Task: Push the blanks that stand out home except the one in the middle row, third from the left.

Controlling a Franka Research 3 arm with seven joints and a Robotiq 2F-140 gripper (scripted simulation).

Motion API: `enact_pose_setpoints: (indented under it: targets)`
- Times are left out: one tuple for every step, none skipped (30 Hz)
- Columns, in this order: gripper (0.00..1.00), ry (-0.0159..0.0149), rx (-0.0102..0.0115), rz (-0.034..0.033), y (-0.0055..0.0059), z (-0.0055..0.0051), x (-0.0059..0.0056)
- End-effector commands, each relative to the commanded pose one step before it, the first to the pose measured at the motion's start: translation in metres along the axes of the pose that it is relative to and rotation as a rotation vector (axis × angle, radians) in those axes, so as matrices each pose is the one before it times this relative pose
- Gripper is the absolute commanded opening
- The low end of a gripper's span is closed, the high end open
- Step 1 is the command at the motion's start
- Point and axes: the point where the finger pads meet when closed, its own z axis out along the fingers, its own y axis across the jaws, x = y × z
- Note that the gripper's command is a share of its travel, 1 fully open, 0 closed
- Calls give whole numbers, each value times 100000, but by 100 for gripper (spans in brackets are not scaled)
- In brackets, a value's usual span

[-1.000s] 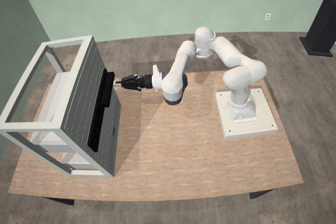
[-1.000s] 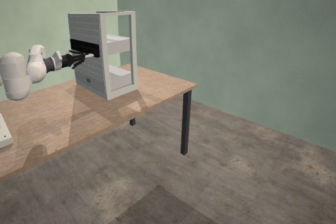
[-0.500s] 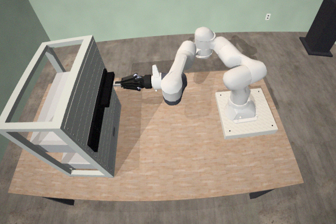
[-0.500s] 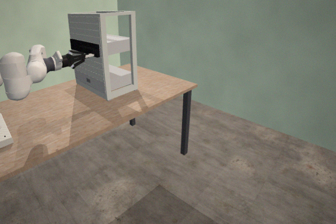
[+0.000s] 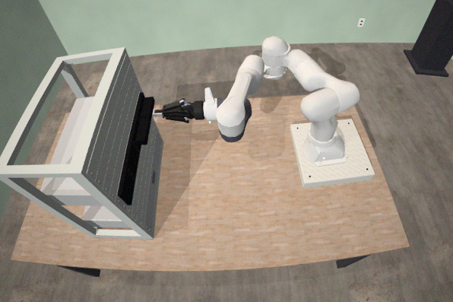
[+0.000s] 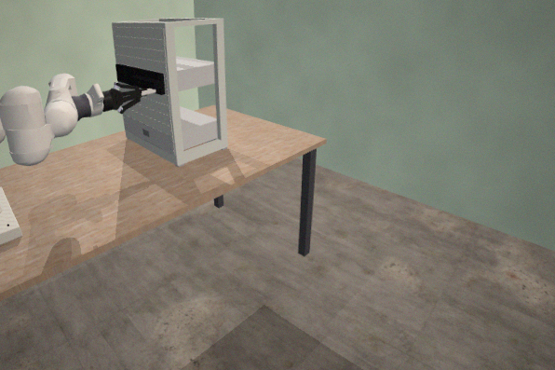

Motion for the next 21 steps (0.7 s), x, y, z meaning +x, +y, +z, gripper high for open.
enact_pose_setpoints:
  targets:
    - [0, -1510, -302, 657, 73, 297, -659]
    - [0, 0, 0, 0, 0, 3, -1]
    - [0, 0, 0, 0, 0, 0, 0]
    - [0, 0, 0, 0, 0, 0, 0]
    - [0, 0, 0, 0, 0, 0, 0]
    - [0, 0, 0, 0, 0, 0, 0]
    - [0, 0, 0, 0, 0, 0, 0]
    - [0, 0, 0, 0, 0, 0, 0]
    - [0, 0, 0, 0, 0, 3, -1]
    - [0, 0, 0, 0, 0, 19, -6]
    - [0, 0, 0, 0, 1, 40, -13]
    - [0, 0, 0, 0, 0, 0, 0]
    - [0, 0, 0, 0, 0, 0, 0]
    - [0, 0, 0, 0, 1, 56, -18]
    - [0, 0, 0, 0, 2, 62, -20]
    - [0, 0, 0, 0, 1, 56, -18]
    - [0, 0, 0, 0, 1, 40, -13]
    - [0, 0, 0, 0, 0, 19, -6]
    - [0, 0, 0, 0, 0, 3, -1]
    - [0, 0, 0, 0, 0, 0, 0]
    - [0, 0, 0, 0, 0, 0, 0]
